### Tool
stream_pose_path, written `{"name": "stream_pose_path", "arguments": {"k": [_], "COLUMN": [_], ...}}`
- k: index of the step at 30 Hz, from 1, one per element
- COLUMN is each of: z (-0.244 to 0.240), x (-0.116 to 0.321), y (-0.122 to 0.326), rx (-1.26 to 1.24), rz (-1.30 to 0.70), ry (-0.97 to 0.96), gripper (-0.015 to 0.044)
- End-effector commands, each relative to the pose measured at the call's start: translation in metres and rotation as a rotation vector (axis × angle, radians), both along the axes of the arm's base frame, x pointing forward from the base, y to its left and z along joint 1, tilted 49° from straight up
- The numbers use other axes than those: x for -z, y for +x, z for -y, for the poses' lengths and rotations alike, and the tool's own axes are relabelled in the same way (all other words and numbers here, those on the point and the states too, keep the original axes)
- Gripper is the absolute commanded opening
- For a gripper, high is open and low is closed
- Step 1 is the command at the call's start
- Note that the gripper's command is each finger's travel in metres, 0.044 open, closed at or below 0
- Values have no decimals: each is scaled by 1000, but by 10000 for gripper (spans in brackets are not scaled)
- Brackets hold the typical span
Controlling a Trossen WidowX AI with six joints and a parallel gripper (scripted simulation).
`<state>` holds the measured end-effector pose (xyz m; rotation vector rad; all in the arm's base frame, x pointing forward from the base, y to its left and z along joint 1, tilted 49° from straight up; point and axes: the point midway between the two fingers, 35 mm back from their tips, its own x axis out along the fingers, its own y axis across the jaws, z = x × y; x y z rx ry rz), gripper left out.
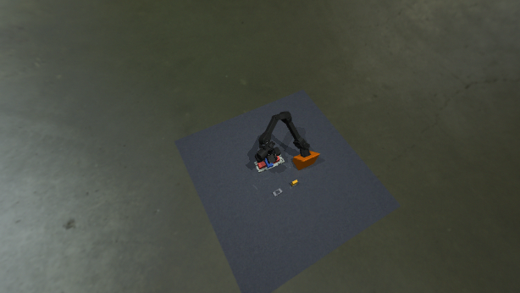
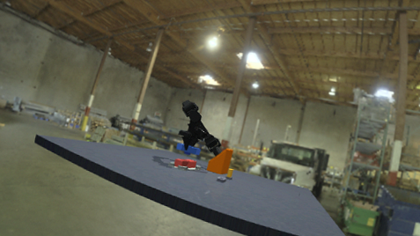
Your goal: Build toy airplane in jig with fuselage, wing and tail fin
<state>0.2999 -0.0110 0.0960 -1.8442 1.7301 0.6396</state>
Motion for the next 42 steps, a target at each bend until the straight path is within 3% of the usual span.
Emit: {"name": "stream_pose_path", "arguments": {"k": [1,9,42], "z": [7,7,17], "x": [-5,-5,4], "y": [-4,-4,-2], "rx": [-34,-34,-34], "rz": [-31,-31,-31], "ry": [-8,-8,-7], "gripper": [0,197,197]}}
